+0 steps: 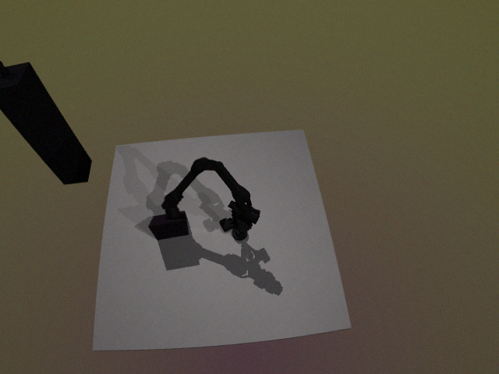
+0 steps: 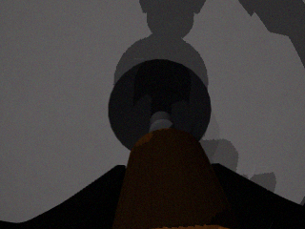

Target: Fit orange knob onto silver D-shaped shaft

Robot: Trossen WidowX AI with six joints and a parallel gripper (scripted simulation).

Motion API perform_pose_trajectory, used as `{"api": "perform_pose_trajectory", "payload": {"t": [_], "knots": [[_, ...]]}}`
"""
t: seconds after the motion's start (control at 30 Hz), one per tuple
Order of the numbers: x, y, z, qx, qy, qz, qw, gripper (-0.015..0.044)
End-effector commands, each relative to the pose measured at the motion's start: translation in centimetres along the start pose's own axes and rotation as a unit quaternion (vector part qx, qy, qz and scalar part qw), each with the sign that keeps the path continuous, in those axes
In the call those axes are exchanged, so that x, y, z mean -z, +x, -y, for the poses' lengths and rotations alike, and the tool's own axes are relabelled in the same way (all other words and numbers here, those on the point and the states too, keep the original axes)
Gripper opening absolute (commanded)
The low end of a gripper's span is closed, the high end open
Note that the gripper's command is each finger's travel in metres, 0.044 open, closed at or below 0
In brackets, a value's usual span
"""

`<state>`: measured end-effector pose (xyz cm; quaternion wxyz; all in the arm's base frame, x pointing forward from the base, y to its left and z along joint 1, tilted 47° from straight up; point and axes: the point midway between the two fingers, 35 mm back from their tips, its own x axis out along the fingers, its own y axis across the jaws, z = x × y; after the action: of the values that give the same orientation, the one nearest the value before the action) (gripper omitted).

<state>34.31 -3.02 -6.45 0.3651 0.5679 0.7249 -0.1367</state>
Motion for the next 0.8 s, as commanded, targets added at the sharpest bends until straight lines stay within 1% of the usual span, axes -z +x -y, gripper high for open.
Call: {"api": "perform_pose_trajectory", "payload": {"t": [0.0, 0.17, 0.33, 0.43, 0.77], "knots": [[-0.8, -0.3, -0.1, -0.006, -0.004, 0.007, 1.000, 0.0000], [-0.7, -0.3, 0.0, -0.006, -0.023, 0.007, 1.000, 0.0000], [-0.8, -0.3, -0.1, -0.005, -0.083, 0.007, 0.997, 0.0000], [-0.8, -0.2, -0.2, -0.005, -0.085, 0.007, 0.996, 0.0000], [-1.1, 2.3, -0.3, -0.006, -0.086, 0.007, 0.996, 0.0000]]}}
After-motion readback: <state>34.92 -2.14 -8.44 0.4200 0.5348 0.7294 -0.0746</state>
